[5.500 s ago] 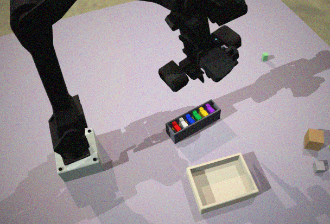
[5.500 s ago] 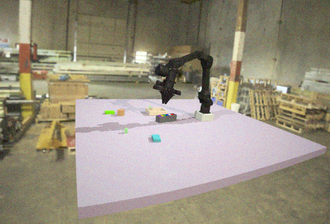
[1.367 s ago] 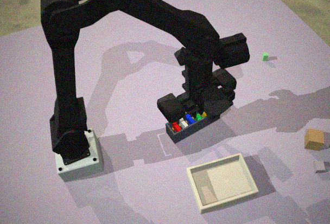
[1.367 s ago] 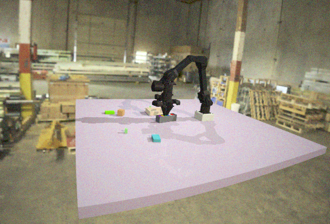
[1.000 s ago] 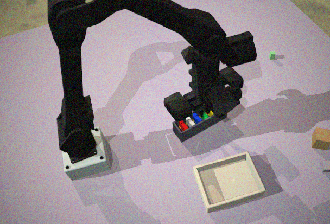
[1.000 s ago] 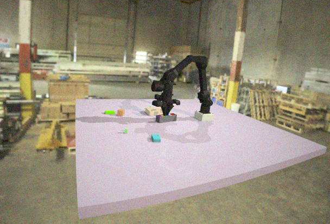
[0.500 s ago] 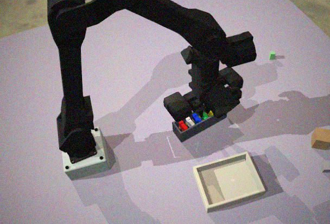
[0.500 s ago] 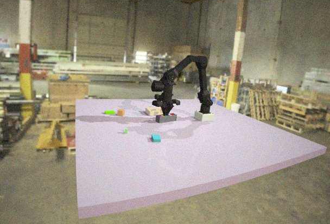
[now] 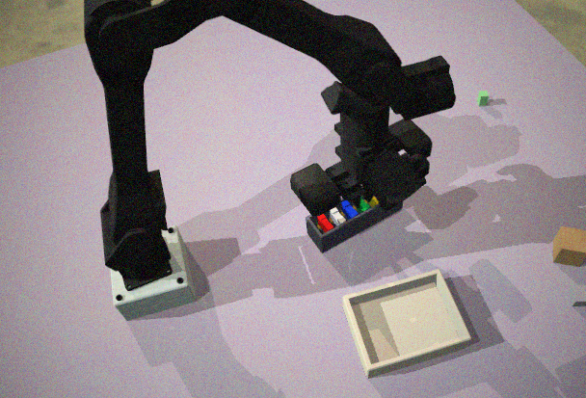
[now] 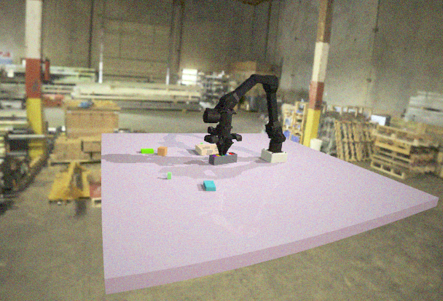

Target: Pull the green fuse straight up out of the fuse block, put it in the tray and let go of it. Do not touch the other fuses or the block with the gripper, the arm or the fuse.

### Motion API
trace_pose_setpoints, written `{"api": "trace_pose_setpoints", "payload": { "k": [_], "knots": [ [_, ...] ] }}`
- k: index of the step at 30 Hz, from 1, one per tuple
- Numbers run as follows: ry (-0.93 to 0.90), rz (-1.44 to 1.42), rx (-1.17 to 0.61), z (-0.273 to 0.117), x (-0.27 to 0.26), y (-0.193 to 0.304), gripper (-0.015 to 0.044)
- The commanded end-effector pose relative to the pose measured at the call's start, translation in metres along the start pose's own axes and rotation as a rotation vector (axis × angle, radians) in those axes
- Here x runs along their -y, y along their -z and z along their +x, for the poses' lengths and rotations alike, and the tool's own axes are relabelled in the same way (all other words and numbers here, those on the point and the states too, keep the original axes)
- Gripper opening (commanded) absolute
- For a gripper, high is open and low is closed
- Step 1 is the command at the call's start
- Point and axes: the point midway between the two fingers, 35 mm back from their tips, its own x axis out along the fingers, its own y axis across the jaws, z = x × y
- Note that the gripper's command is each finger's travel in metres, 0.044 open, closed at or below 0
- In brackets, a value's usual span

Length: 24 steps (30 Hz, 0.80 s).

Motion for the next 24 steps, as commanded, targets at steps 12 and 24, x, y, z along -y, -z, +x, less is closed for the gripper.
{"api": "trace_pose_setpoints", "payload": {
  "k": [12,24],
  "knots": [
    [0.000,0.000,0.000,0.0000,0.0000,0.0000,0.0021],
    [0.000,0.000,0.000,-0.0026,-0.0002,-0.0001,0.0000]
  ]
}}
